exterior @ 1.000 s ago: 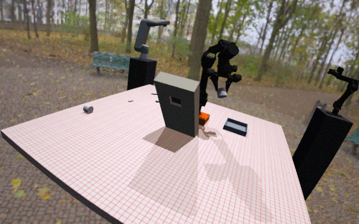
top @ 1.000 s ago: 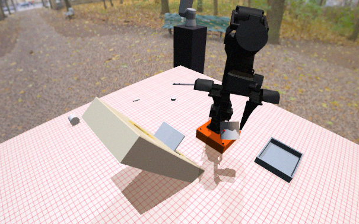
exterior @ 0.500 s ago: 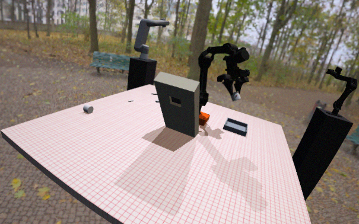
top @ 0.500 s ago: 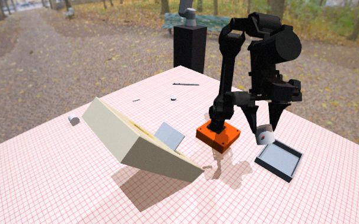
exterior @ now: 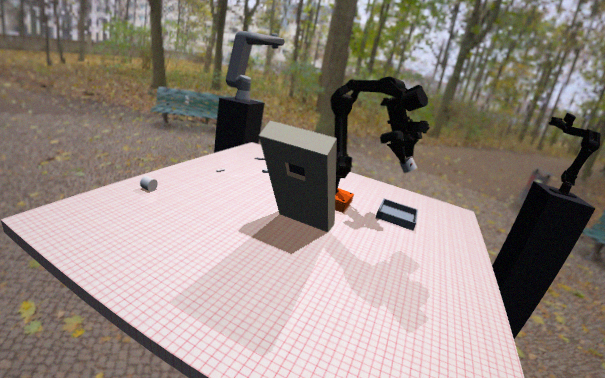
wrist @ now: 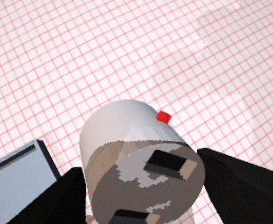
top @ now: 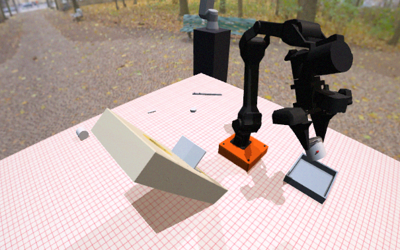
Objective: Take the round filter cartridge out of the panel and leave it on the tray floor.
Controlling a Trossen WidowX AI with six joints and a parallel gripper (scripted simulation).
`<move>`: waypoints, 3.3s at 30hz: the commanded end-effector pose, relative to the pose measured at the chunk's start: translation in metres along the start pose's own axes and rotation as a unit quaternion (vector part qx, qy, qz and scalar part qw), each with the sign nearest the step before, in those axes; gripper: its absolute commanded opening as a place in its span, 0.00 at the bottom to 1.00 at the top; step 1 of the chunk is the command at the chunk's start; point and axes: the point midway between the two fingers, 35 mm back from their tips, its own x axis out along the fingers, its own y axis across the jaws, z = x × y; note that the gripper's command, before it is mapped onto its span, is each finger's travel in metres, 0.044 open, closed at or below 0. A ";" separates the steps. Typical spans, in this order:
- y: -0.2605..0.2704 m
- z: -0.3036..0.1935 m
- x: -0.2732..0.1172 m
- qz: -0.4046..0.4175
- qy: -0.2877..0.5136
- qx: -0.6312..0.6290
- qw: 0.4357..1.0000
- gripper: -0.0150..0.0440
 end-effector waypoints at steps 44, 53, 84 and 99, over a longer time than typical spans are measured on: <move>0.164 -0.109 0.103 0.166 -0.001 -0.263 0.950 0.25; 0.166 -0.128 0.139 0.166 -0.001 -0.263 0.950 0.25; 0.166 -0.138 0.152 0.169 0.002 -0.265 0.949 1.00; 0.165 -0.112 0.112 0.166 -0.001 -0.263 0.950 1.00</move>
